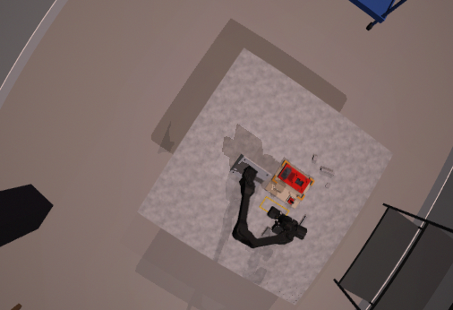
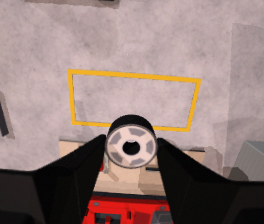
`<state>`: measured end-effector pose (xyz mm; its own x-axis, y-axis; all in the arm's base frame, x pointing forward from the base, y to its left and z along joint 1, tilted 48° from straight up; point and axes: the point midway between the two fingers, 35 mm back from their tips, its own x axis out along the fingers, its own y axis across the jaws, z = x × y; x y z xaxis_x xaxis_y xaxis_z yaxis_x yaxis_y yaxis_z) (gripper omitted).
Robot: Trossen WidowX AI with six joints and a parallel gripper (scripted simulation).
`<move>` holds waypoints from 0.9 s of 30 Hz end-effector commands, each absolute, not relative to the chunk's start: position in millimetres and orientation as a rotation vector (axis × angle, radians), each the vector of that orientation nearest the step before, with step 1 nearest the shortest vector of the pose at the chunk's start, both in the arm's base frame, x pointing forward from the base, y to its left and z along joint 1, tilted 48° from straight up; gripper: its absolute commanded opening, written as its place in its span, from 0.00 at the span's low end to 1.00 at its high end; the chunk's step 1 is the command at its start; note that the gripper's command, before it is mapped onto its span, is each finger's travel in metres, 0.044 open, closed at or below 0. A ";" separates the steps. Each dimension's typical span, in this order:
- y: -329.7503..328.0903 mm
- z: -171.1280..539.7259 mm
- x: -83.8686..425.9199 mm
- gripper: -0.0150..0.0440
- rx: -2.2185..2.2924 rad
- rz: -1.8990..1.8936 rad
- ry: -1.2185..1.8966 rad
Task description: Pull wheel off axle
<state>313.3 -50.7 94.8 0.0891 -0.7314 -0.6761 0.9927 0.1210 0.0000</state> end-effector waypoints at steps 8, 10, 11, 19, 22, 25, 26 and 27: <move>-75.6 74.1 316.7 0.25 0.535 -1.381 0.604; -83.1 67.0 318.2 0.25 0.535 -1.381 0.604; -86.9 63.5 318.7 0.25 0.535 -1.381 0.604; -118.2 37.2 319.9 0.25 0.531 -1.382 0.600; -124.0 32.9 319.4 0.25 0.529 -1.383 0.598; -124.0 32.9 319.4 0.25 0.529 -1.383 0.598; -122.8 37.3 320.0 0.30 0.536 -1.384 0.588; -122.8 37.3 320.0 0.34 0.536 -1.384 0.588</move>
